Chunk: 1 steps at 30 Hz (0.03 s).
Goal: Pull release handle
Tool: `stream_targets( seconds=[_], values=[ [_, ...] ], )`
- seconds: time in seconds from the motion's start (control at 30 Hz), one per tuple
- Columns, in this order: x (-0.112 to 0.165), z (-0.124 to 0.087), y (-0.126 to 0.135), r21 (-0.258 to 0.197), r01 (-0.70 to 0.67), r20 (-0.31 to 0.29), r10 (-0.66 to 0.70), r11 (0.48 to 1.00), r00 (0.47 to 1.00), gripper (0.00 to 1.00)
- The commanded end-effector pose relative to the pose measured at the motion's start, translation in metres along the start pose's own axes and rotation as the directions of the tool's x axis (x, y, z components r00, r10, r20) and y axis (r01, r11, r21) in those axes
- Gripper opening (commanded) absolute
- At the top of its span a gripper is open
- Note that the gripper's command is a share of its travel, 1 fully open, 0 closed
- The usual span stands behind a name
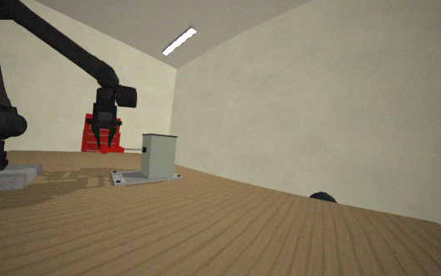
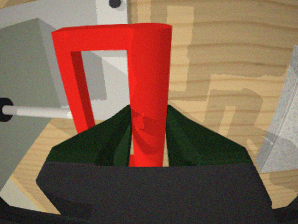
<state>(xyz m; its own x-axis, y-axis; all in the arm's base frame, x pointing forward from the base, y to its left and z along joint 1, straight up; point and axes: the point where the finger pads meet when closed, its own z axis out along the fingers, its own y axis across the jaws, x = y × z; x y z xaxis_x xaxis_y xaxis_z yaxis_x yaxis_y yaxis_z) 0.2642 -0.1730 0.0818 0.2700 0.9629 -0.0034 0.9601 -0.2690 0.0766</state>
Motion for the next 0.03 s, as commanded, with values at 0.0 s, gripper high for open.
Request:
stream_targets(
  seconds=[0.0],
  values=[
    [-0.0024, -0.0017, -0.0581, 0.128, -0.024, -0.009, 0.025, 0.992, 1.0, 0.0]
  ],
)
